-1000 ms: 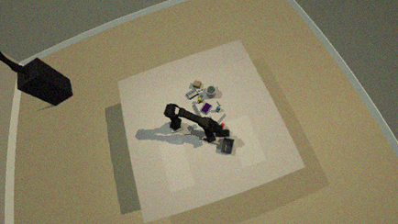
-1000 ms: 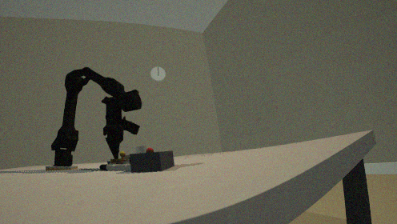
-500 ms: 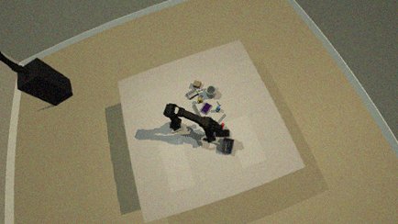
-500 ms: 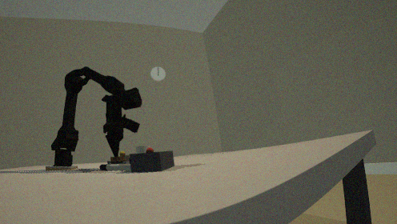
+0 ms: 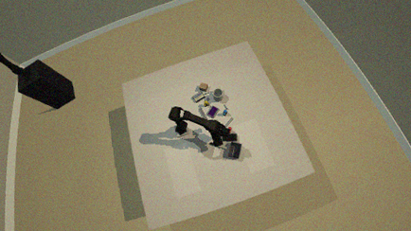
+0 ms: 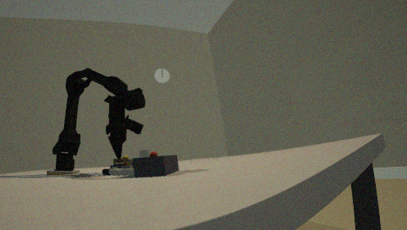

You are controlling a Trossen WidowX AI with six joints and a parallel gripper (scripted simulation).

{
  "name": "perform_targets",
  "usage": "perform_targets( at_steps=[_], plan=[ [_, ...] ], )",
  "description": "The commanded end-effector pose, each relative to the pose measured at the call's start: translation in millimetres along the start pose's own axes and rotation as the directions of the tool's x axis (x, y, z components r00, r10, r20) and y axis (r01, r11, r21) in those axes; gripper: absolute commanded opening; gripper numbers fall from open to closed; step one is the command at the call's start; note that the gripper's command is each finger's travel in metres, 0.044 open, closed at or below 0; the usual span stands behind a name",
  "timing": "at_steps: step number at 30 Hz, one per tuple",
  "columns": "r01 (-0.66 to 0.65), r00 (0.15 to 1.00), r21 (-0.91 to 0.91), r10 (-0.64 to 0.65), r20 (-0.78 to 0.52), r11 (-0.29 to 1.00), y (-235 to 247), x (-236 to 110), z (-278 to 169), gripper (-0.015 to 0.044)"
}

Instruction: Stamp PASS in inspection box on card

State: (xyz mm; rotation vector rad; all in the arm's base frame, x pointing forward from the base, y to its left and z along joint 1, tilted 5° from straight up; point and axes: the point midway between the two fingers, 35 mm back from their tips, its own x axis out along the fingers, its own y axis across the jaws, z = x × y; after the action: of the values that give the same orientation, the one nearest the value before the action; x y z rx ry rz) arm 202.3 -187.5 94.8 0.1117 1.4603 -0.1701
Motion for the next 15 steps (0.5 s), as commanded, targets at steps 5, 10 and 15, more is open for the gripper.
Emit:
perform_targets(
  at_steps=[5, 10, 15],
  plan=[
    [0.006, 1.000, -0.001, -0.006, -0.002, 1.000, -0.9, -4.6, -0.2, 0.0000],
    [0.007, 1.000, -0.001, -0.007, -0.002, 1.000, -0.9, -7.0, -0.2, 0.0000],
    [0.007, 1.000, -0.001, -0.007, -0.002, 1.000, -0.9, -9.5, -0.2, 0.0000]
  ],
)
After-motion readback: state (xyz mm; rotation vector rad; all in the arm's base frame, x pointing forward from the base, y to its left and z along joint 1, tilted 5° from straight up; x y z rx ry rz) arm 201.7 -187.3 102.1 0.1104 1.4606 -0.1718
